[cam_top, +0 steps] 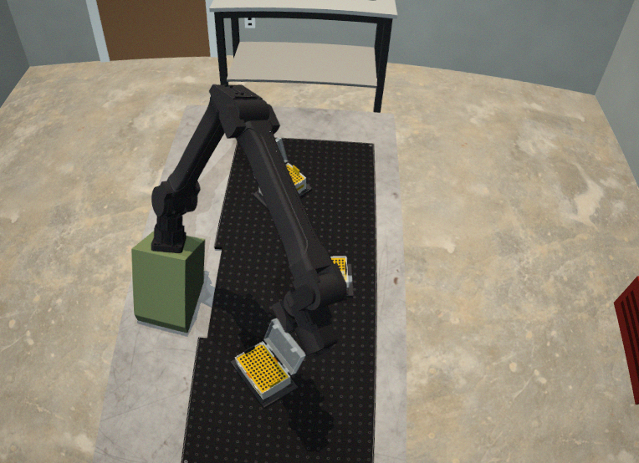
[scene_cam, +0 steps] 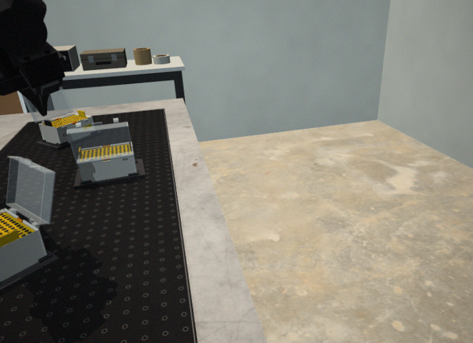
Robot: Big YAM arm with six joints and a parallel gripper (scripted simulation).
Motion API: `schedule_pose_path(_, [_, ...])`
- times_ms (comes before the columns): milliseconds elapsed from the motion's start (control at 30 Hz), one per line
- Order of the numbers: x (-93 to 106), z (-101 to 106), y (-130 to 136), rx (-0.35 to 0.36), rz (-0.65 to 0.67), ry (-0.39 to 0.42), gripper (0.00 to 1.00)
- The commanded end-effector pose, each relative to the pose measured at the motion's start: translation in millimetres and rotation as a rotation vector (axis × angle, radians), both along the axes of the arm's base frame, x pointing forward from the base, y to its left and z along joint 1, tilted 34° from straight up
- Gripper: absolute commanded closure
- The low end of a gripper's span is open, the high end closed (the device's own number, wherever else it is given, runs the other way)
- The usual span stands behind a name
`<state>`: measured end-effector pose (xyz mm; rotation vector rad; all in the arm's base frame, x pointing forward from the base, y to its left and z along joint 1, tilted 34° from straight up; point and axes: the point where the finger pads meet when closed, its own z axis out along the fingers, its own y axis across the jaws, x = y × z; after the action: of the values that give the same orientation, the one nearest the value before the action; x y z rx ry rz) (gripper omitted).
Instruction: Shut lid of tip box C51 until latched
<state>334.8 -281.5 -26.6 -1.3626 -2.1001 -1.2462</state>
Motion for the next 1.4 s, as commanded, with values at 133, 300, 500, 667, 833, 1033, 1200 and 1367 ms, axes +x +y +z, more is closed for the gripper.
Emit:
schedule_pose_path(133, [21.0, 18, -18, -0.154, 0.209, -0.251, 1.0])
schedule_pose_path(300, [8.3, 10, -1, -0.164, 0.322, -0.331, 1.0])
schedule_pose_path(500, [19.7, 17, -15, -0.246, 0.42, -0.436, 1.0])
schedule_pose_path(667, [8.4, 10, -1, -0.261, 0.531, -0.523, 1.0])
schedule_pose_path(833, [8.5, 10, -1, -0.315, 0.647, -0.629, 1.0])
schedule_pose_path(1033, [19.6, 20, -23, -0.411, 0.737, -0.73, 1.0])
schedule_pose_path(1200, [8.7, 10, -1, -0.411, 0.857, -0.821, 1.0])
schedule_pose_path(1367, [9.0, 10, -1, -0.465, 0.972, -0.928, 1.0])
